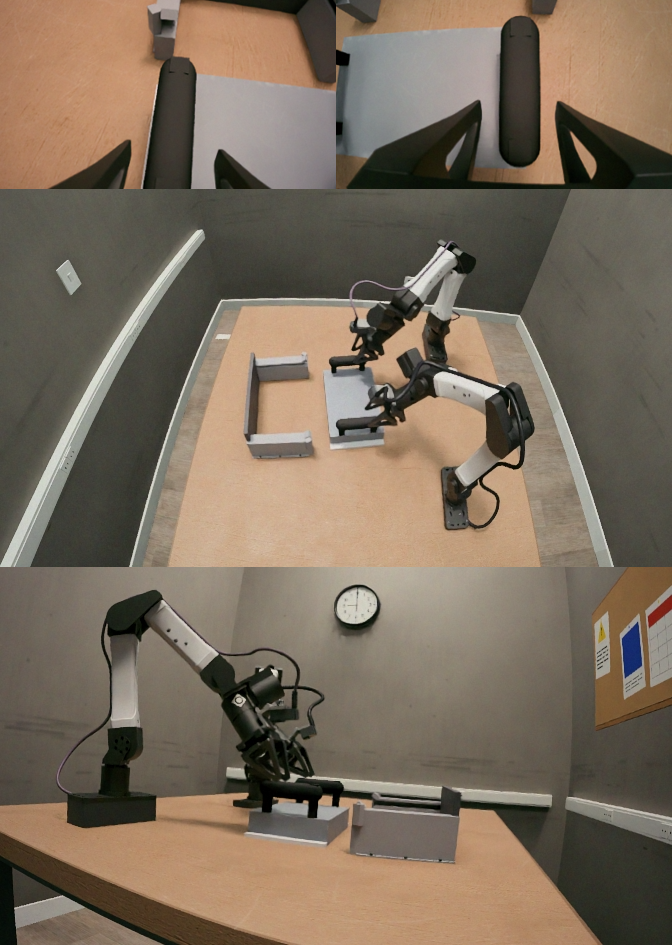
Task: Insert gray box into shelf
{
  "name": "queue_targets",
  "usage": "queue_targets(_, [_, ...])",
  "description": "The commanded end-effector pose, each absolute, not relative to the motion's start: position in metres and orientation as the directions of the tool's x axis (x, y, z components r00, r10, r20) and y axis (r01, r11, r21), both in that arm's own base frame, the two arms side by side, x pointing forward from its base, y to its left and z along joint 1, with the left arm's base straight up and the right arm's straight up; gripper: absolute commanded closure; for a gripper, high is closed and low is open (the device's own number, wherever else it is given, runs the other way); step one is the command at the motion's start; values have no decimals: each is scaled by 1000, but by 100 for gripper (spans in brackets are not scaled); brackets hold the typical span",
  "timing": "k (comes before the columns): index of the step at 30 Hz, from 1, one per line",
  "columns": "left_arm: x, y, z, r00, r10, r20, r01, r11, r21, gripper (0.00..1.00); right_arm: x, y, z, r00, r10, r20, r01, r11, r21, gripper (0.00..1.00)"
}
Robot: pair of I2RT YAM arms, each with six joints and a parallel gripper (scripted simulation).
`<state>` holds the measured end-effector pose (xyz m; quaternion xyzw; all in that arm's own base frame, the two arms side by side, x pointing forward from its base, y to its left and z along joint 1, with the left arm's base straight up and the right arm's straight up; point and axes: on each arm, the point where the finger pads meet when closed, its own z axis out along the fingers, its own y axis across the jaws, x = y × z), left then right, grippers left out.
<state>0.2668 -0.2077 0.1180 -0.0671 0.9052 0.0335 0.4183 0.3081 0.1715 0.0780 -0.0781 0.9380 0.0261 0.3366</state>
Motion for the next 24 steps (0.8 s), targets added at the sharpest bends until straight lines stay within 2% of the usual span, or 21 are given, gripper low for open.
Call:
queue_targets(1, [273, -208, 110, -643, -86, -761, -140, 990, 7, 42, 319, 177, 78, -748, -126, -652, -174, 985, 9, 42])
queue_targets(24, [294, -205, 92, -643, -86, -761, -140, 990, 6, 42, 340, 183, 63, -739, -120, -663, -174, 985, 15, 42])
